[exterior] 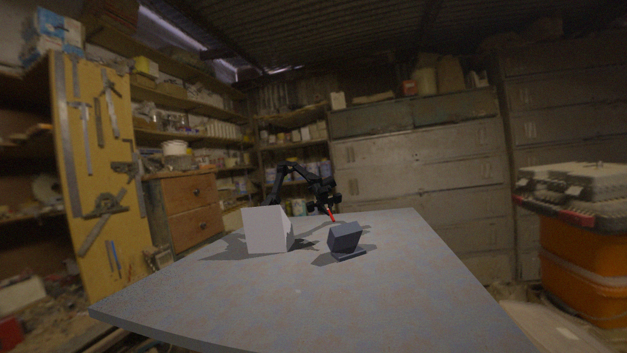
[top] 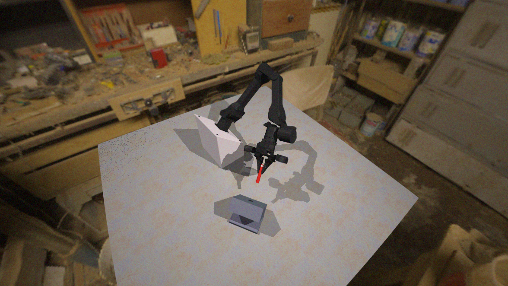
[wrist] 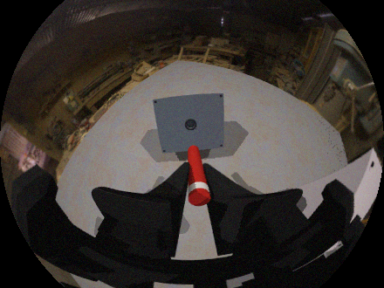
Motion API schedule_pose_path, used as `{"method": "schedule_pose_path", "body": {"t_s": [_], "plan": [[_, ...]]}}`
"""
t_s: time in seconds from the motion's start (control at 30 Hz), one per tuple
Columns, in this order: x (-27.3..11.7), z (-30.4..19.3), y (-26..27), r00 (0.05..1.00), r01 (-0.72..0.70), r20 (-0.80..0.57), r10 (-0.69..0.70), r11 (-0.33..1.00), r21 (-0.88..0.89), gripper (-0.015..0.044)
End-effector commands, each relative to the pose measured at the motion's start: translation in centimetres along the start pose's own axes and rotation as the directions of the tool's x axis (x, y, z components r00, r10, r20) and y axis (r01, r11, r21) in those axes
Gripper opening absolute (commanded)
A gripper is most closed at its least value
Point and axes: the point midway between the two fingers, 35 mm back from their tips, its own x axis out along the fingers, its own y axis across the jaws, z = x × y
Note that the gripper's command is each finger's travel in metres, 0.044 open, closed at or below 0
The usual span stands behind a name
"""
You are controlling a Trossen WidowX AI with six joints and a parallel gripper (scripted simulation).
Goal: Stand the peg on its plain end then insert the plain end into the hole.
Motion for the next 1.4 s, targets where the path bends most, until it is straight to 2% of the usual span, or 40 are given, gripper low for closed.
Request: {"method": "schedule_pose_path", "body": {"t_s": [0.0, 0.93, 1.37], "plan": [[0.7, 0.2, -0.2, 1.000, 0.009, 0.011, -0.009, 1.000, 0.012, 0.0000], [4.3, 1.2, 0.2, 0.997, -0.016, 0.070, 0.011, 0.998, 0.065, 0.0000], [4.7, 1.3, 0.1, 0.997, -0.018, 0.078, 0.014, 0.998, 0.056, 0.0000]]}}
